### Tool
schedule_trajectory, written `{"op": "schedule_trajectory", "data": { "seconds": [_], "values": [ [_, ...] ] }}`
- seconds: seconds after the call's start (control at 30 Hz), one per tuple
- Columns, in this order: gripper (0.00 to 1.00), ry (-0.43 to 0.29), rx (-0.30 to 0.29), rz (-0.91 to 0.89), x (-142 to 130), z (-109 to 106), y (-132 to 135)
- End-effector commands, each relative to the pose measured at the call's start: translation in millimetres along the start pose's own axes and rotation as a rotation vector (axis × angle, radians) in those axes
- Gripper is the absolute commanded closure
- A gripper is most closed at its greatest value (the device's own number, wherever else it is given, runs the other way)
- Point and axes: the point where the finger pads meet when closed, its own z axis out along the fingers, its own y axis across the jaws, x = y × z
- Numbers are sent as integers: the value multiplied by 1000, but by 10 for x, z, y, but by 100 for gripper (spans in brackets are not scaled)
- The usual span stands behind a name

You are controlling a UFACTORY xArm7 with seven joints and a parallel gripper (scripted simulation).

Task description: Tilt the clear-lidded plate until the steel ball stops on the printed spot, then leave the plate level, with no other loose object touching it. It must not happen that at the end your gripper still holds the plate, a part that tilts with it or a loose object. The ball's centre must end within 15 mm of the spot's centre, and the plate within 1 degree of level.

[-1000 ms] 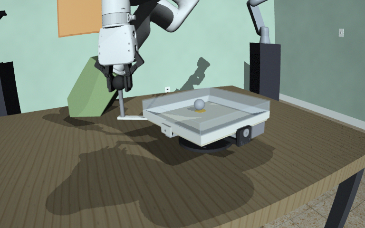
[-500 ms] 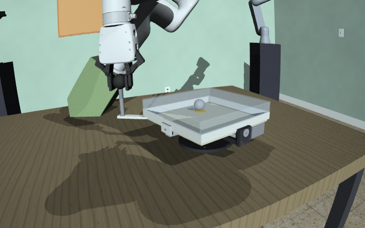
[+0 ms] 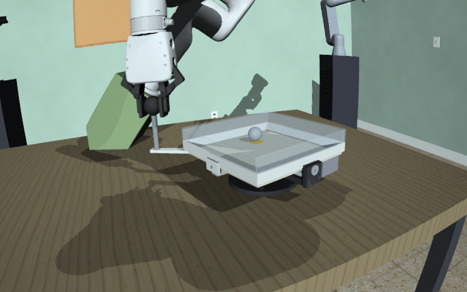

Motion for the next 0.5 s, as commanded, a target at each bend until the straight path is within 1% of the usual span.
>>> {"op": "schedule_trajectory", "data": {
  "seconds": [0.0,0.47],
  "values": [
    [100,6,0,0,23,-14,0],
    [100,6,0,0,0,-33,-9]
  ]
}}
